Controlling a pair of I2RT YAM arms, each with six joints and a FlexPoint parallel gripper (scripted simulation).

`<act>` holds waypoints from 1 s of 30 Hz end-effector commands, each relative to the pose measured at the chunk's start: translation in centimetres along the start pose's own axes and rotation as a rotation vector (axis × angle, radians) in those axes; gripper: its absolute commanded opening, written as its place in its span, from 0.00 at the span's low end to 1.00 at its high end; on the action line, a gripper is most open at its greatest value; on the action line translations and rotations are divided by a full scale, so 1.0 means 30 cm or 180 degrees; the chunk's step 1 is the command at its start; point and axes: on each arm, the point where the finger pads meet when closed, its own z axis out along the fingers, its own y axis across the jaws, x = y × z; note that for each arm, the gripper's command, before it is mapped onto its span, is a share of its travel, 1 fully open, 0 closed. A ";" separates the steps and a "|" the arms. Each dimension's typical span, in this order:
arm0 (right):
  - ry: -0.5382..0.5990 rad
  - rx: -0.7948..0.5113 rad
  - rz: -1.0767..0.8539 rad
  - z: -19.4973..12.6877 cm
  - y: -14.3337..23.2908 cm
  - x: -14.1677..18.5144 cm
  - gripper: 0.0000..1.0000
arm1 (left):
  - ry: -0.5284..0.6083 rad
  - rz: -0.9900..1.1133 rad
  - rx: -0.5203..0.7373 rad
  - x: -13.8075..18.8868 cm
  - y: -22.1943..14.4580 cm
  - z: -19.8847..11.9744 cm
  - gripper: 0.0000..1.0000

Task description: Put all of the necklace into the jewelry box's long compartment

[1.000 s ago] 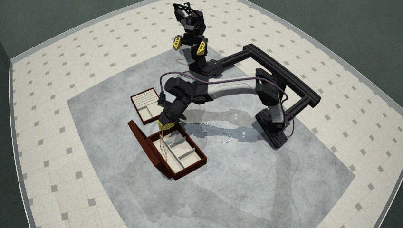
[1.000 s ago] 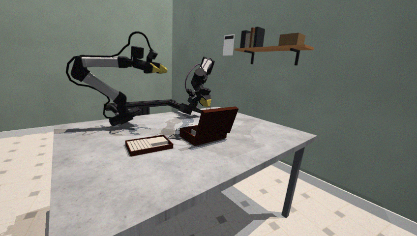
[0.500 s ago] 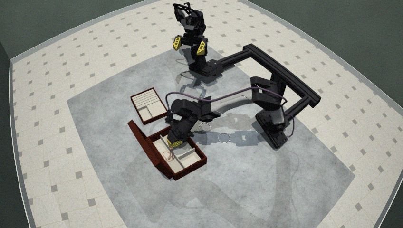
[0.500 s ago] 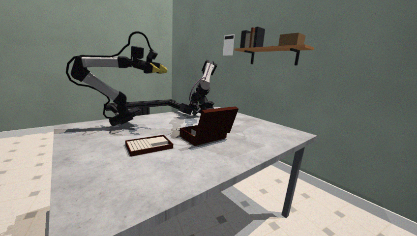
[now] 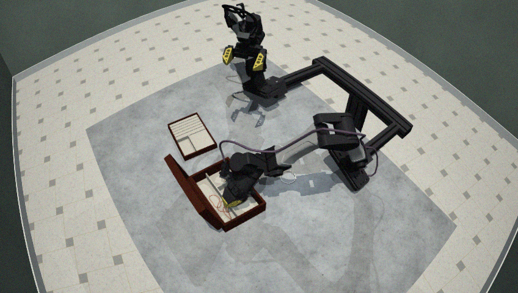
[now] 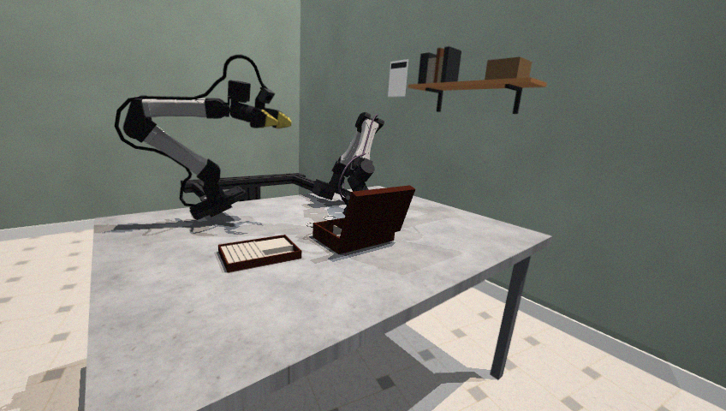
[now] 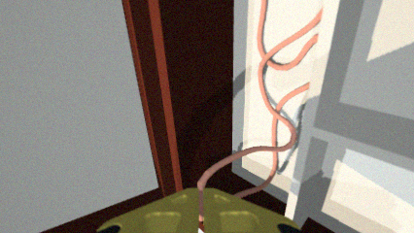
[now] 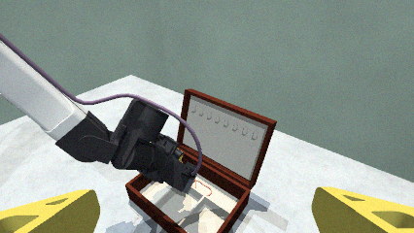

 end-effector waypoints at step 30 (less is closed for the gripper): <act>-0.0111 -0.0012 0.0037 -0.010 0.002 -0.051 1.00 | -0.0059 -0.0079 -0.0253 0.028 0.023 -0.284 0.65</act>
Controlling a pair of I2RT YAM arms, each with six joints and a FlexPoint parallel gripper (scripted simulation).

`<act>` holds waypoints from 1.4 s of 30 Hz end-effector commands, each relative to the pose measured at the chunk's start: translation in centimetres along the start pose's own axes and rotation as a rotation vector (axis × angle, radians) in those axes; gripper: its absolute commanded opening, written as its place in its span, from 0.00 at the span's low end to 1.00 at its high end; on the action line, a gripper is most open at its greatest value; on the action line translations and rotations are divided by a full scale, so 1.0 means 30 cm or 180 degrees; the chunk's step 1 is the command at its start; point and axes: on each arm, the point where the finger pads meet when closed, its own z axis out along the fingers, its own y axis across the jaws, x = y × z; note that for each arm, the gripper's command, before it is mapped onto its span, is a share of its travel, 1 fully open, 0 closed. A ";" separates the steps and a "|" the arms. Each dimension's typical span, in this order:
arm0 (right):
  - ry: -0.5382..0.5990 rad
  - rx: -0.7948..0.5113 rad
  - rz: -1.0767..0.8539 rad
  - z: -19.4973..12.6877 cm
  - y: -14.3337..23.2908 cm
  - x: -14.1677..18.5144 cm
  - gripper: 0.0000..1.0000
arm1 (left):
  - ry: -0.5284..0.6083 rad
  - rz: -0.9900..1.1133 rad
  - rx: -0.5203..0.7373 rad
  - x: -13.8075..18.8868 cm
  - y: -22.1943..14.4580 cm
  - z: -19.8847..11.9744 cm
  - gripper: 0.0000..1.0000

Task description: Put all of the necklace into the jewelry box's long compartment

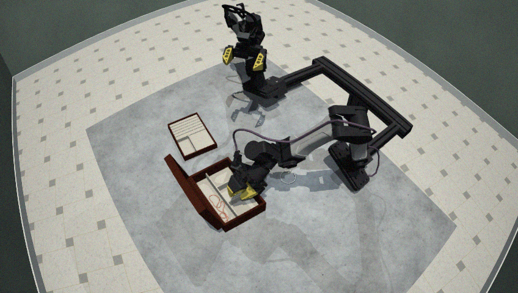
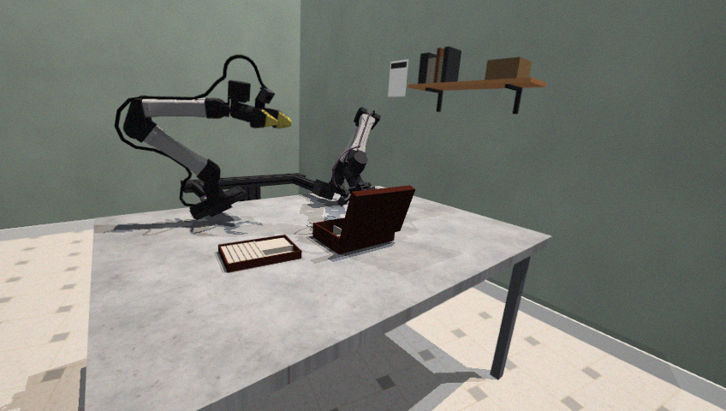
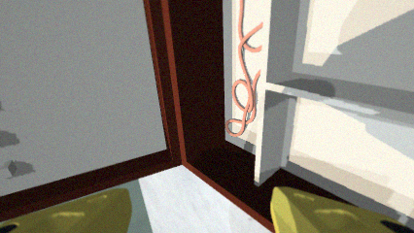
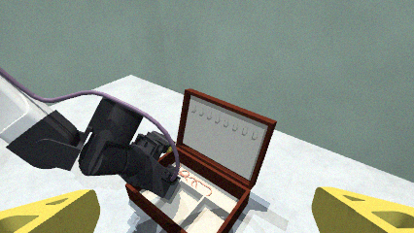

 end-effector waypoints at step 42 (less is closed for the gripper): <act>0.0154 -0.0322 -0.0050 -0.007 0.061 0.036 1.00 | 0.0319 -0.3040 0.1209 -0.105 0.355 -0.346 0.65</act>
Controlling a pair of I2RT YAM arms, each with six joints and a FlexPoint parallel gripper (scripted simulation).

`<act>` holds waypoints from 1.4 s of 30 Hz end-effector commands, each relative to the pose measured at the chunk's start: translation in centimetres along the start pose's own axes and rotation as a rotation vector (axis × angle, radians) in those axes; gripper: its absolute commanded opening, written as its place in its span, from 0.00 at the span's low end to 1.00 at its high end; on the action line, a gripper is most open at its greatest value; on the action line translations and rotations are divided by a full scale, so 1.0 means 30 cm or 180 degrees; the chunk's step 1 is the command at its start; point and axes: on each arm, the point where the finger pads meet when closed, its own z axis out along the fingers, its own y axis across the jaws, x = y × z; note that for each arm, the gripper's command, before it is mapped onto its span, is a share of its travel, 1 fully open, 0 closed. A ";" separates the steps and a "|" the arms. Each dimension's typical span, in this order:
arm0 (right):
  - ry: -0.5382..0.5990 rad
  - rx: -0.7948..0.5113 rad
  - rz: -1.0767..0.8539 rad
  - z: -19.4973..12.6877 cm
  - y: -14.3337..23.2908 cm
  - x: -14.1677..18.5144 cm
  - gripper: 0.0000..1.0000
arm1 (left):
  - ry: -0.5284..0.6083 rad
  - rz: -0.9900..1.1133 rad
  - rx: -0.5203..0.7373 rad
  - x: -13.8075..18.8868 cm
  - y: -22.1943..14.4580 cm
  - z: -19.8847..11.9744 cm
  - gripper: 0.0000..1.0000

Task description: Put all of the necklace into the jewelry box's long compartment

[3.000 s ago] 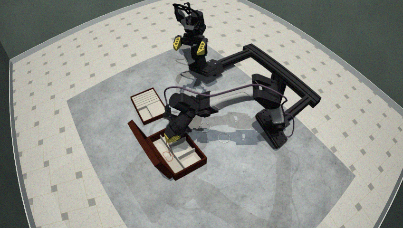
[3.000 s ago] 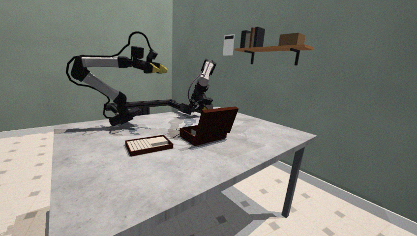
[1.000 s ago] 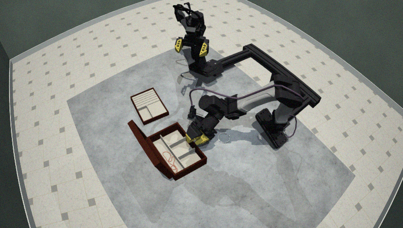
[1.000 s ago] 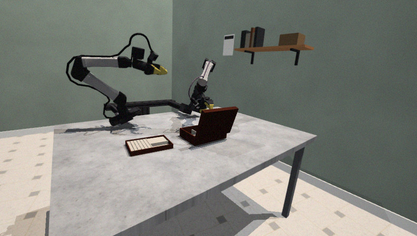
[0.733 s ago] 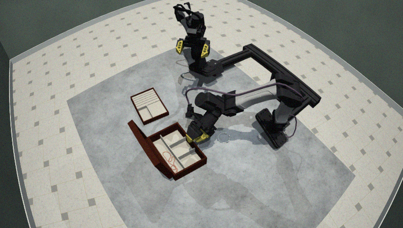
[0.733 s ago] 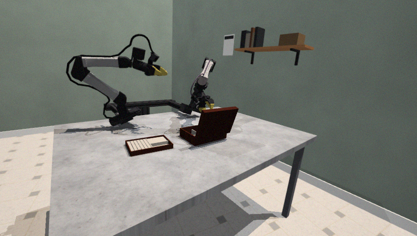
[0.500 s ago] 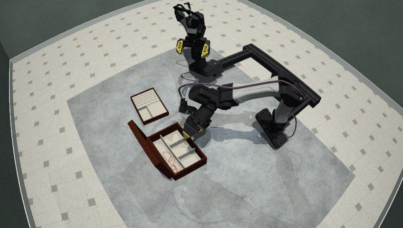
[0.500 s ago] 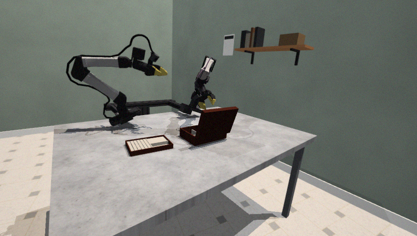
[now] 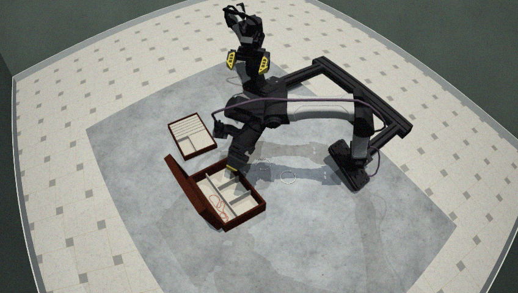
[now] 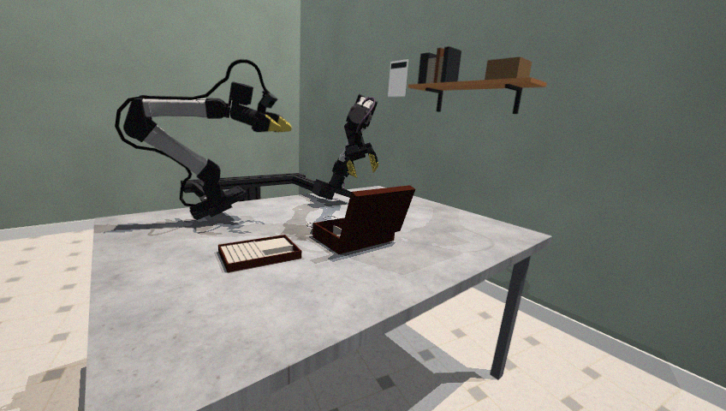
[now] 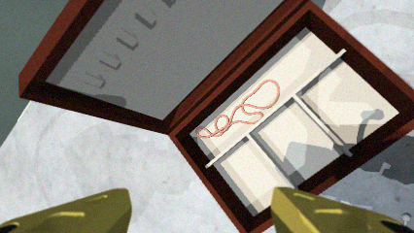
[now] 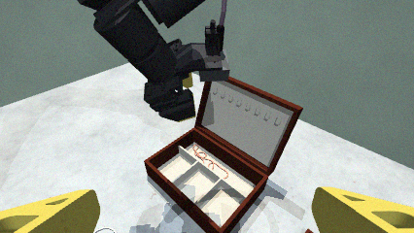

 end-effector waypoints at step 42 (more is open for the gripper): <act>-0.0055 -0.0025 0.0029 -0.008 0.005 -0.023 1.00 | 0.0207 -0.1477 0.0580 -0.182 0.073 -0.126 0.65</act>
